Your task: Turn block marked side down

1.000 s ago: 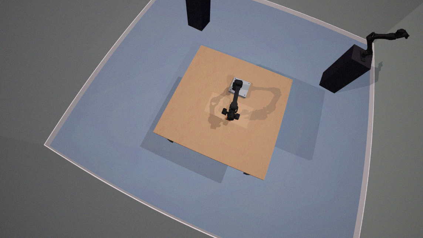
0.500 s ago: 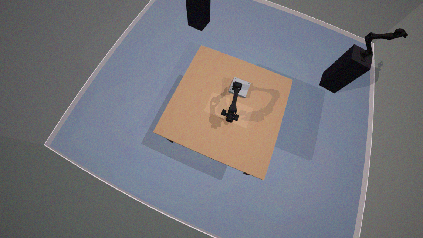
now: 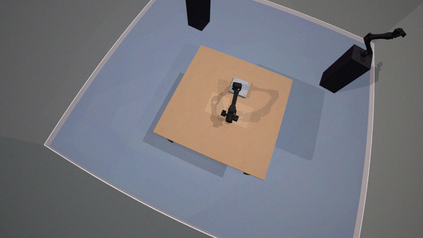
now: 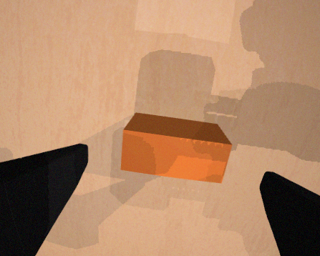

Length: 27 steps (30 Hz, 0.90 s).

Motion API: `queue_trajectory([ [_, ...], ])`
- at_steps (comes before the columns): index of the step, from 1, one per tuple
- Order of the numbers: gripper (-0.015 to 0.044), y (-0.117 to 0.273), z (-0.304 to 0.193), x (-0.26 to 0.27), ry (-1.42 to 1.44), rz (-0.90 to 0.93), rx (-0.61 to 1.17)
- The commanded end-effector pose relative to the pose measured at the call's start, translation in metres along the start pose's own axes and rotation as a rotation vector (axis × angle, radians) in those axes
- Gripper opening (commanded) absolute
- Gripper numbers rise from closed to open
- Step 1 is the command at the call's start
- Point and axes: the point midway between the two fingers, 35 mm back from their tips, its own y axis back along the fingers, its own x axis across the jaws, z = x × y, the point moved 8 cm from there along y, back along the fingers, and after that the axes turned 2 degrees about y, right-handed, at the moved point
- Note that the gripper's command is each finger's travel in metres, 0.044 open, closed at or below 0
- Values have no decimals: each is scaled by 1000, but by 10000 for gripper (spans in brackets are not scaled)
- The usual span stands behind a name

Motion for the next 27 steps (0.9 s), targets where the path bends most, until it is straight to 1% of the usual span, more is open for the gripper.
queue_trajectory([
  [1,440,-9,-1,0,3,5,10],
  [17,440,-33,-2,0,3,5,11],
  [23,282,-33,-2,0,3,5,11],
  [27,256,-33,-2,0,3,5,11],
])
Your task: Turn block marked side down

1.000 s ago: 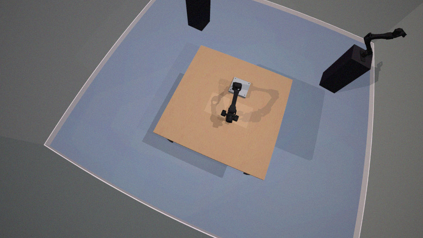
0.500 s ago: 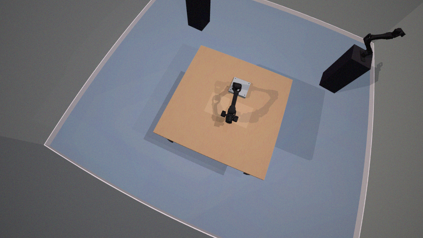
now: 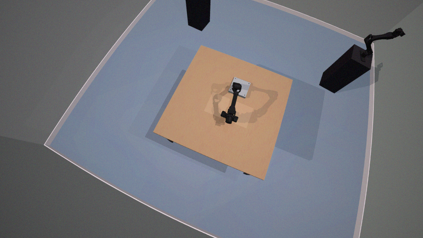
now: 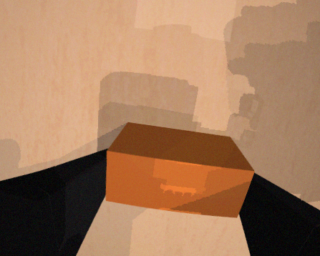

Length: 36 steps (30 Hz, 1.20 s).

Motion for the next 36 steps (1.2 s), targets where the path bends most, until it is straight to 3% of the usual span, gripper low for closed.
queue_trajectory([
  [1,249,-1,0,0,3,4,3],
  [17,142,-1,0,0,3,4,3],
  [23,0,27,0,0,3,4,3],
  [36,0,22,-6,1,7,-2,-105],
])
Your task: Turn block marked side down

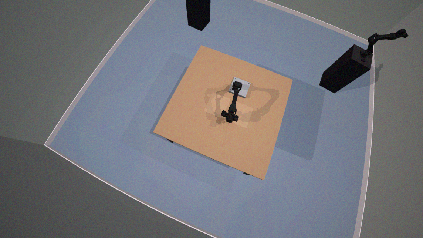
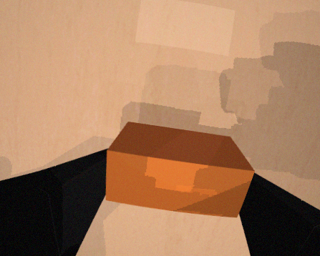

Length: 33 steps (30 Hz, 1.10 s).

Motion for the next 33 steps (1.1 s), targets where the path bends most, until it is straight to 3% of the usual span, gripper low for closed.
queue_trajectory([
  [1,0,-3,-4,1,5,-9,-54],
  [33,0,-19,-49,1,1,-22,-509],
])
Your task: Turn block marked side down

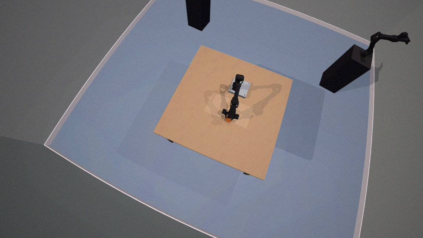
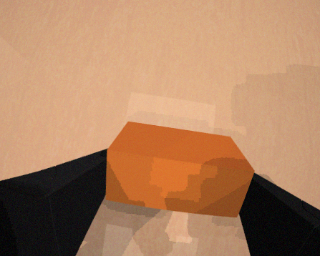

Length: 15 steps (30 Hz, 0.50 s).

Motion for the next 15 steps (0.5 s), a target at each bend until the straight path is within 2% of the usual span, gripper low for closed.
queue_trajectory([
  [1,0,3,-7,0,-4,-6,-54],
  [6,0,1,-8,0,-4,-6,-66],
  [15,0,-25,-18,3,4,-10,-194],
])
